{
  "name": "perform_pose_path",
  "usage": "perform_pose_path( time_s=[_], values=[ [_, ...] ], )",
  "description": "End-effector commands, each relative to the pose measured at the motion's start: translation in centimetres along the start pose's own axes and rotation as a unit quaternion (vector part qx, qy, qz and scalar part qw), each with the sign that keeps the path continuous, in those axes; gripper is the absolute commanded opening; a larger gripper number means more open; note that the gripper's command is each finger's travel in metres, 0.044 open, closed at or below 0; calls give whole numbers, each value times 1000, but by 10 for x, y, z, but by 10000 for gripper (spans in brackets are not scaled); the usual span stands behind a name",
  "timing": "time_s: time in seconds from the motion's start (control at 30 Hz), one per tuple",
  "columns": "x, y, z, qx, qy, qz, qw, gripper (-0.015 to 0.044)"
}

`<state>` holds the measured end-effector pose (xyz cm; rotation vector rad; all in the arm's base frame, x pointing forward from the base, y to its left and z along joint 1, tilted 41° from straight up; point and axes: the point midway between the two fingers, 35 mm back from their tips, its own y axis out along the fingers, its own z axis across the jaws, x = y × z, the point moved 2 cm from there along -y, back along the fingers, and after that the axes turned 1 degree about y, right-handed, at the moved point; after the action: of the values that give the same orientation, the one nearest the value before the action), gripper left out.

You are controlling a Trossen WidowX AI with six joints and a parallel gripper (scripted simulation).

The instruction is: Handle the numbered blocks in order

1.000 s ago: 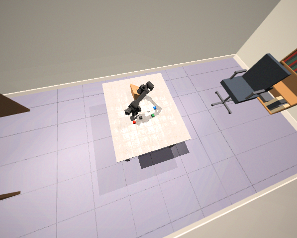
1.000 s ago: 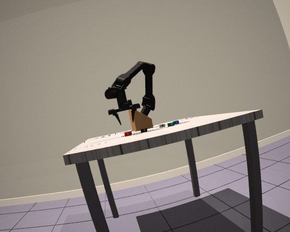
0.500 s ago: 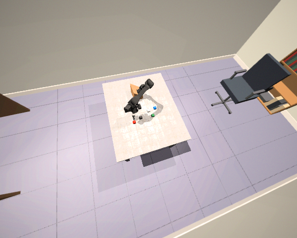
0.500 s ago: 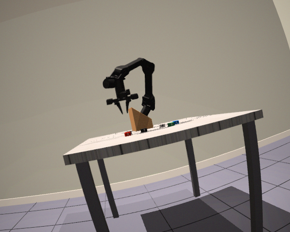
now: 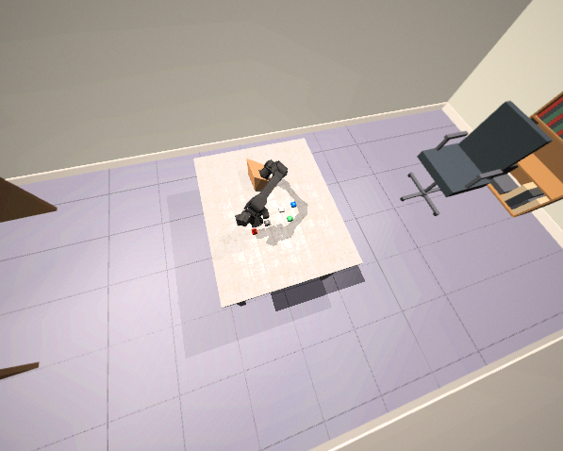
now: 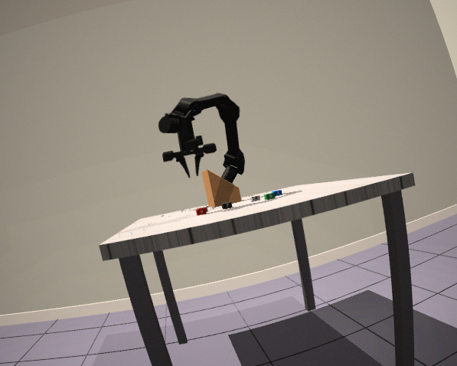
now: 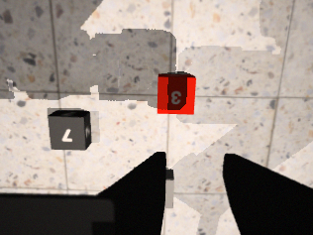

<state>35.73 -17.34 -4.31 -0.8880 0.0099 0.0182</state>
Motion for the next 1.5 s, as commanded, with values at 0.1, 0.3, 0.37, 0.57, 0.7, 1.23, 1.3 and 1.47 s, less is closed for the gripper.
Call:
perform_pose_path(
  time_s=[0.1,0.3,0.37,0.57,0.7,1.23,1.3,1.47],
  values=[
    [17,9,0,7,4,3,1000,146],
    [17,84,1,8,4,3,1000,304],
    [17,87,2,8,4,3,1000,356],
    [17,88,2,8,4,3,1000,400],
    [17,95,2,8,4,3,1000,400],
    [17,121,2,9,4,2,1000,400],
    [17,123,3,9,4,2,1000,400],
    [17,123,3,9,4,2,1000,348]
  ],
)
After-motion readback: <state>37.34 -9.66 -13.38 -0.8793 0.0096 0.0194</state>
